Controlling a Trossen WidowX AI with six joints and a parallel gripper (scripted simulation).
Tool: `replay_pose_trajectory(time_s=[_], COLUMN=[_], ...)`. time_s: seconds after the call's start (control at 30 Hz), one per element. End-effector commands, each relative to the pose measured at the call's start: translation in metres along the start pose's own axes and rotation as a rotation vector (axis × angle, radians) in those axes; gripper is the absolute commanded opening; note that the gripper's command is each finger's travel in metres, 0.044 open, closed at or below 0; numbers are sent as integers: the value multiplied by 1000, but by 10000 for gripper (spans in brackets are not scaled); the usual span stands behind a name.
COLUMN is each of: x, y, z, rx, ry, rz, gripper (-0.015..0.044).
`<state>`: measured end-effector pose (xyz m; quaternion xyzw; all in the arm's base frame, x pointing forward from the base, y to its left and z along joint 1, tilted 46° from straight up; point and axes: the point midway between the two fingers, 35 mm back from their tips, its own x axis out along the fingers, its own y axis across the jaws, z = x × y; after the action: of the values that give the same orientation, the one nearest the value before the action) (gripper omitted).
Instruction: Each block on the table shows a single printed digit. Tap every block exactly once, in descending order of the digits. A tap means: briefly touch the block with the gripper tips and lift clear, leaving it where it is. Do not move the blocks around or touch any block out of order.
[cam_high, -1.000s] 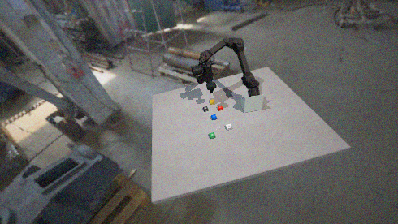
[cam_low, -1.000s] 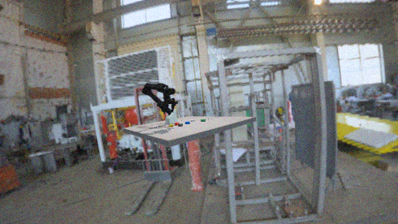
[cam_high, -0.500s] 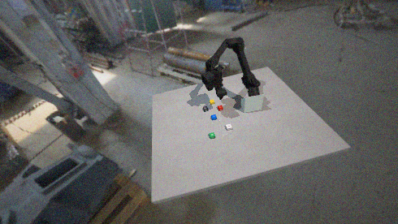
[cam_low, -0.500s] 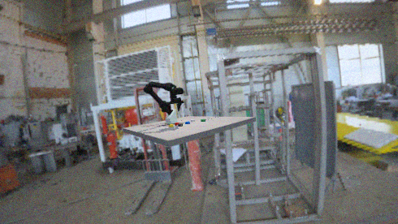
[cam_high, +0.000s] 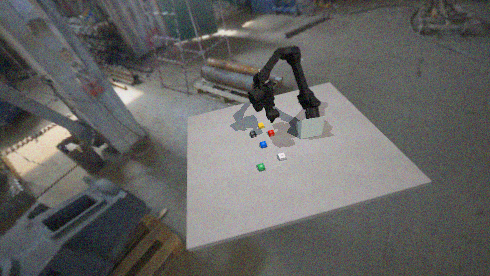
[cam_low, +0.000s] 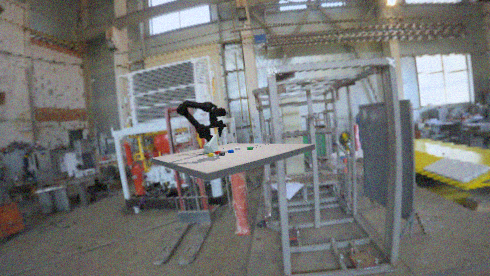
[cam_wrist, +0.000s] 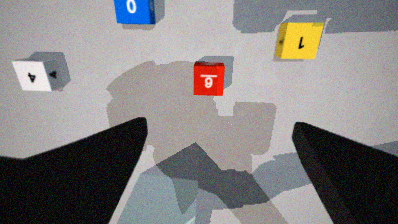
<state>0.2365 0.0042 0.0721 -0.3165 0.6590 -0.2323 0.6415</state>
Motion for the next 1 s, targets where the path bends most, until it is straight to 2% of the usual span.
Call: replay_pose_trajectory(time_s=[0.0,0.33,0.97], x=[0,-1,-1], y=[2,71,72], z=[1,72,73], rx=[7,10,10], ry=[1,-3,-3], rz=[5,9,9], gripper=[400,400,400])
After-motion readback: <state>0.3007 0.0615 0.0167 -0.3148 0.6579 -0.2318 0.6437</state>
